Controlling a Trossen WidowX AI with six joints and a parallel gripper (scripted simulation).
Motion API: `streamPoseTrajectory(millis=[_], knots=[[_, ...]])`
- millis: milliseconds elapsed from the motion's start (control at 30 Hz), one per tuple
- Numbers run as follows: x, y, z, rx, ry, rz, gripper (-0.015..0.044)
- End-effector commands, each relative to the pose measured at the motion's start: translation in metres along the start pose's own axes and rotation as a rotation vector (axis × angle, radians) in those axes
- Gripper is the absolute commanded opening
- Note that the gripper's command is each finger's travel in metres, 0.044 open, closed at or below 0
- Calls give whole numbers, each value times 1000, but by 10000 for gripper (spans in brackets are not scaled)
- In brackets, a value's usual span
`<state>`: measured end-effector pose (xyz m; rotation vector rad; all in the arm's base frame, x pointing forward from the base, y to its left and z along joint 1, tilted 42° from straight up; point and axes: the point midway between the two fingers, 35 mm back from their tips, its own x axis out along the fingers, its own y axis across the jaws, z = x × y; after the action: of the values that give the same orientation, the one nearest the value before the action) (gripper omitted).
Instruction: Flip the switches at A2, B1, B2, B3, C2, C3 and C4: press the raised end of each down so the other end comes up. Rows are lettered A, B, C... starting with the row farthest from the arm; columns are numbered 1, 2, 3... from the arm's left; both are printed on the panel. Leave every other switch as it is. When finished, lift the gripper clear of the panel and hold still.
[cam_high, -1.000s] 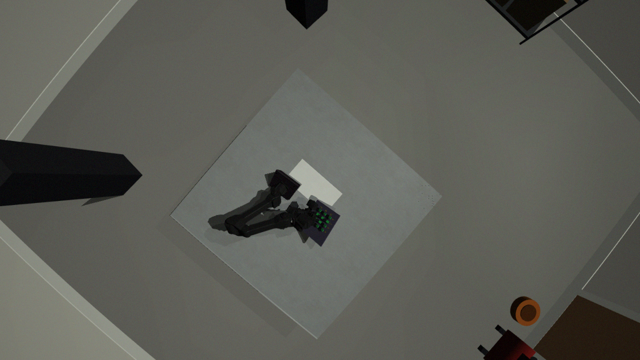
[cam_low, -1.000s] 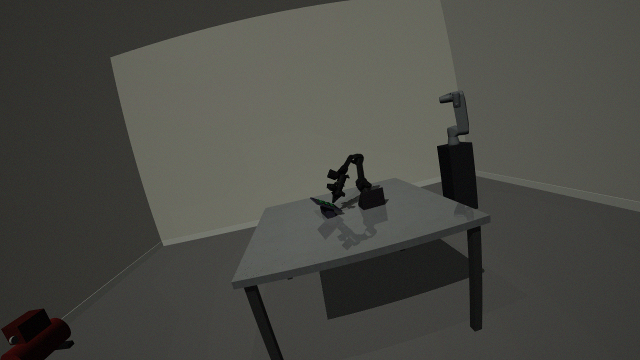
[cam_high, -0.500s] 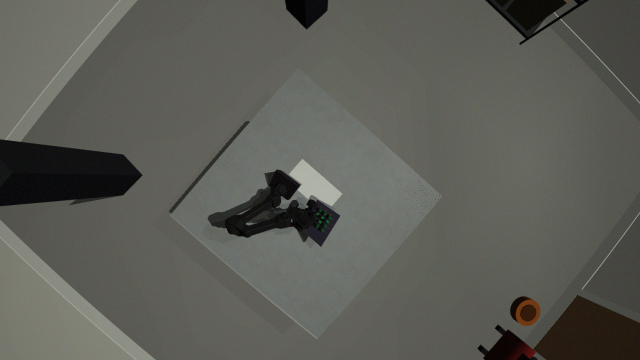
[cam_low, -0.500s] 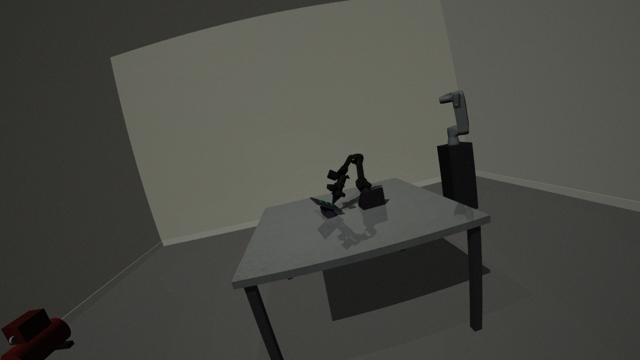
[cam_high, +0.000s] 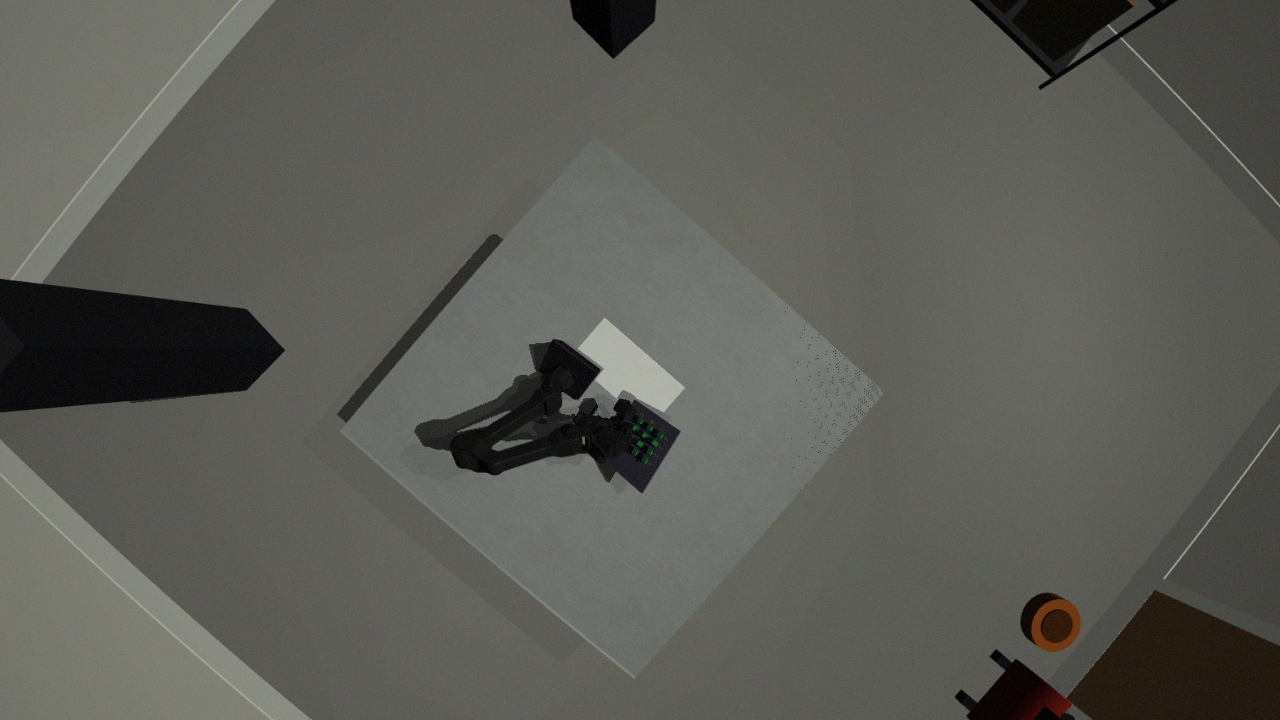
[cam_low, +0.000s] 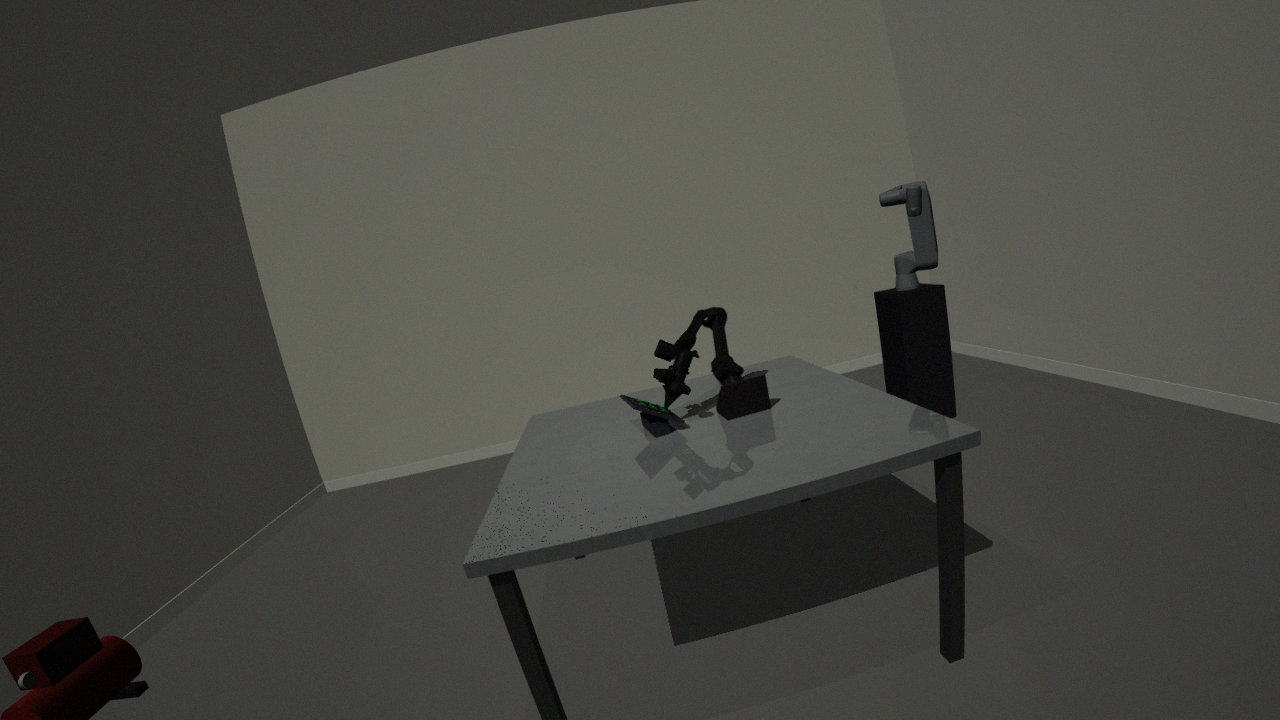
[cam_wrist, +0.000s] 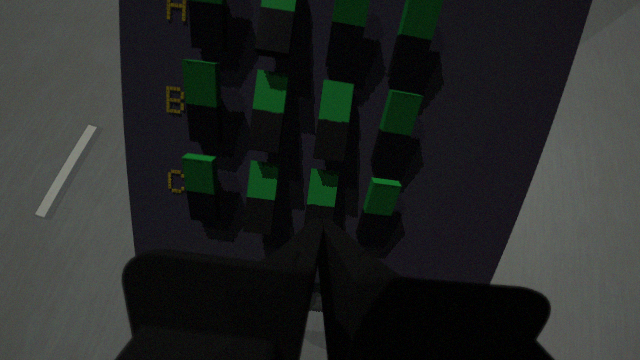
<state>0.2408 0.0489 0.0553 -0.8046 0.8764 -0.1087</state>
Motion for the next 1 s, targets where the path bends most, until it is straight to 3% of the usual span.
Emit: streamPoseTrajectory(millis=[0, 967], knots=[[1, 1, 0, -5, 1, 6, 0], [5, 1, 0, -5, 1, 6, 0]])
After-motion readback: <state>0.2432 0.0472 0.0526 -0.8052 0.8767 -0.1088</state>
